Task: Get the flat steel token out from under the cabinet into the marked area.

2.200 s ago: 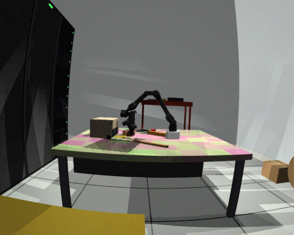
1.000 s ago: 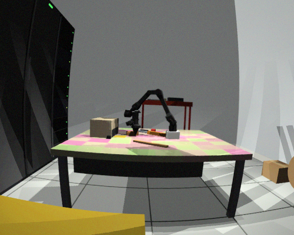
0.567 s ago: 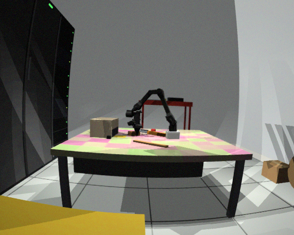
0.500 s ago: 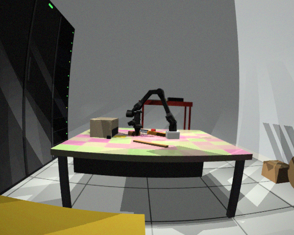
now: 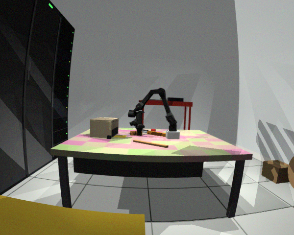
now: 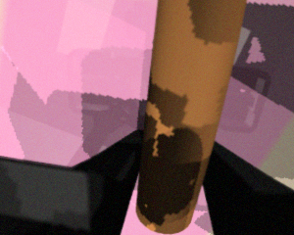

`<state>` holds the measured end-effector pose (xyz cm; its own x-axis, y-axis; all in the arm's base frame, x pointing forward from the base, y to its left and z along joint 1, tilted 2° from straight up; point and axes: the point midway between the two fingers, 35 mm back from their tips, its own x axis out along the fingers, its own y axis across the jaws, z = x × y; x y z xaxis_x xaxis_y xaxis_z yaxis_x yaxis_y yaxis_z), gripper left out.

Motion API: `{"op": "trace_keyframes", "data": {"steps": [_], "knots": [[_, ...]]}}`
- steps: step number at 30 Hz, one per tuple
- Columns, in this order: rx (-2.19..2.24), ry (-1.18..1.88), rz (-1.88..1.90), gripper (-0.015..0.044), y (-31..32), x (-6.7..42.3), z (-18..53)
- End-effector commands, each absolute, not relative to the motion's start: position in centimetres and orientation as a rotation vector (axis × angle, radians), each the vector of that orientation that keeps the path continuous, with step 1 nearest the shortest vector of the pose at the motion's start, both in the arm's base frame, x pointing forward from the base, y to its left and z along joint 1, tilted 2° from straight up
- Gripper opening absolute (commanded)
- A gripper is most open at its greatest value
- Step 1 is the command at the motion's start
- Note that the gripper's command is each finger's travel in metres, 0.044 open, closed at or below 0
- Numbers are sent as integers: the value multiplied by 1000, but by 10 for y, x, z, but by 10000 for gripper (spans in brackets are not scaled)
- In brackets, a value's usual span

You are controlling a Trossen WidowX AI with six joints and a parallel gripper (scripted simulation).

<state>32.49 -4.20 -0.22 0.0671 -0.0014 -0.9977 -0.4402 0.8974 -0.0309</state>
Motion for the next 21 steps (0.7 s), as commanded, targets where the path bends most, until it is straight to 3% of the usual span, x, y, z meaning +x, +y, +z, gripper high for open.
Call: {"op": "trace_keyframes", "data": {"steps": [1,21], "knots": [[-366,1476,344,0,-46,318,-4],[-367,1479,343,0,-58,294,-6]]}}
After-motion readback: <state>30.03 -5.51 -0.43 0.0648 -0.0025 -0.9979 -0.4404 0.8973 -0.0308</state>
